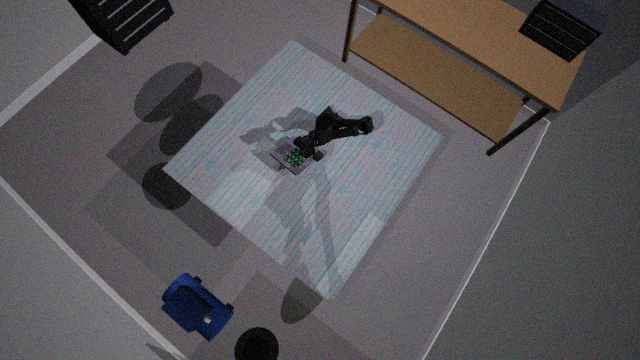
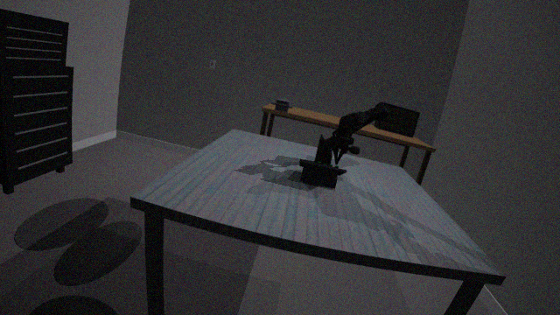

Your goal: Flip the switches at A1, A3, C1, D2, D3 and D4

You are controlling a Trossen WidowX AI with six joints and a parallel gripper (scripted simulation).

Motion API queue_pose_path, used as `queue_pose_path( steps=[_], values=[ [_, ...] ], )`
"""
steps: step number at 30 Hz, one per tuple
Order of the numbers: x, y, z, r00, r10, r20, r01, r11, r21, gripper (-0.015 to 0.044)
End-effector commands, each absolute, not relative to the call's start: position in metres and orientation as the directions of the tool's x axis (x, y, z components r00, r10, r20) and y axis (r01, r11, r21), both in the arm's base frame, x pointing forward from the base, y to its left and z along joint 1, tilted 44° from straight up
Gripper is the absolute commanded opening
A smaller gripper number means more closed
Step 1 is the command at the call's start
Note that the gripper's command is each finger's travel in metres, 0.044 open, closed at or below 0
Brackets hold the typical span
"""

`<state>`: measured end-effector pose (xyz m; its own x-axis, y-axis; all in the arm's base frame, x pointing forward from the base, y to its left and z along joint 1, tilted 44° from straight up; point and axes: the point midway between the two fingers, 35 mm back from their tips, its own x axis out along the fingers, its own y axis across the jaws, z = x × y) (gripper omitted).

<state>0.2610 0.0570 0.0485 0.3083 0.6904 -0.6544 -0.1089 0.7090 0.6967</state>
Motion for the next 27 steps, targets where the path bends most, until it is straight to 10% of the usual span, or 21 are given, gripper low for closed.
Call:
queue_pose_path(
  steps=[1, 27],
  values=[
    [0.2598, 0.0594, 0.0419, 0.299, 0.688, -0.661, -0.094, 0.710, 0.697, 0.0000],
    [0.2627, 0.0656, 0.0360, 0.299, 0.689, -0.661, -0.094, 0.710, 0.698, 0.0000]
  ],
)
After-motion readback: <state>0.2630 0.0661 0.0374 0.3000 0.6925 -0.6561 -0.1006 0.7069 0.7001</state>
